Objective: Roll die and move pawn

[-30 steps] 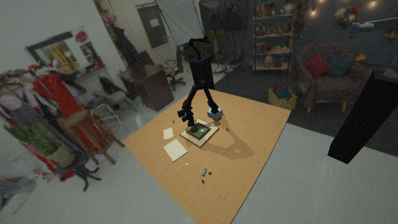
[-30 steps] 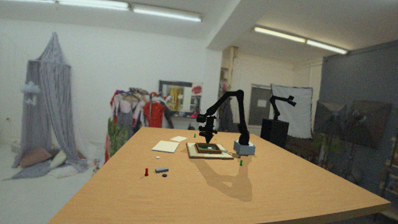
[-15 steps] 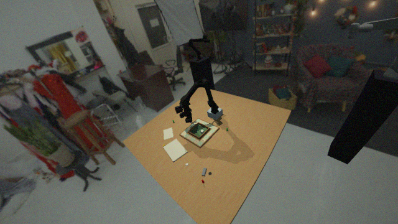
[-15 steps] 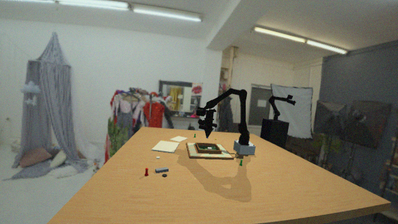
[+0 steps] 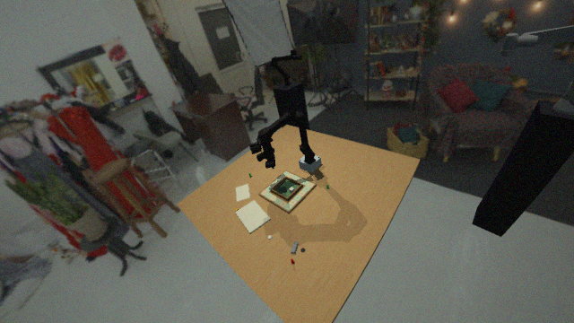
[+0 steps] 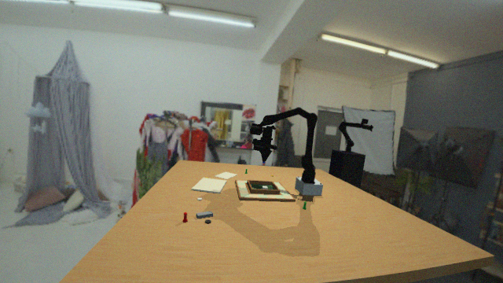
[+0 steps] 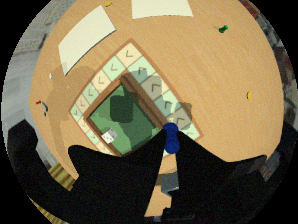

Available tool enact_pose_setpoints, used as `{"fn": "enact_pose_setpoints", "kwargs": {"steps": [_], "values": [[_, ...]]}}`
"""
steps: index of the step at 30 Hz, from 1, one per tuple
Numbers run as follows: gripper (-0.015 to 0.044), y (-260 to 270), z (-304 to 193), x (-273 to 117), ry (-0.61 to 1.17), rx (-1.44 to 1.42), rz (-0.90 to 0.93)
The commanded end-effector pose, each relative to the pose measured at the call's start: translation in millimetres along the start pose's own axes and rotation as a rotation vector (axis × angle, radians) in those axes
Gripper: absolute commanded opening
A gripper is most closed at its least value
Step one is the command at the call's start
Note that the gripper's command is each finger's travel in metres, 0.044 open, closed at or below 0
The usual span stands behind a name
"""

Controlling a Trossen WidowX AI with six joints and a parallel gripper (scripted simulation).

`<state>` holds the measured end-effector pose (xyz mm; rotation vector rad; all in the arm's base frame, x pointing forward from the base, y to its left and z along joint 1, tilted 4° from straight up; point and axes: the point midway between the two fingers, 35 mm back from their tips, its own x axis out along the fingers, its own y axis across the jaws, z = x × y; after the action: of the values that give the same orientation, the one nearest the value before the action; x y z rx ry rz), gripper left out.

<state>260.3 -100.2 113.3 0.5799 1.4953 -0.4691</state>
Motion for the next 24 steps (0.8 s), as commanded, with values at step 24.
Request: {"fn": "enact_pose_setpoints", "kwargs": {"steps": [24], "values": [[0.0, 76, 84, 57, -0.004, -0.003, 0.005]]}}
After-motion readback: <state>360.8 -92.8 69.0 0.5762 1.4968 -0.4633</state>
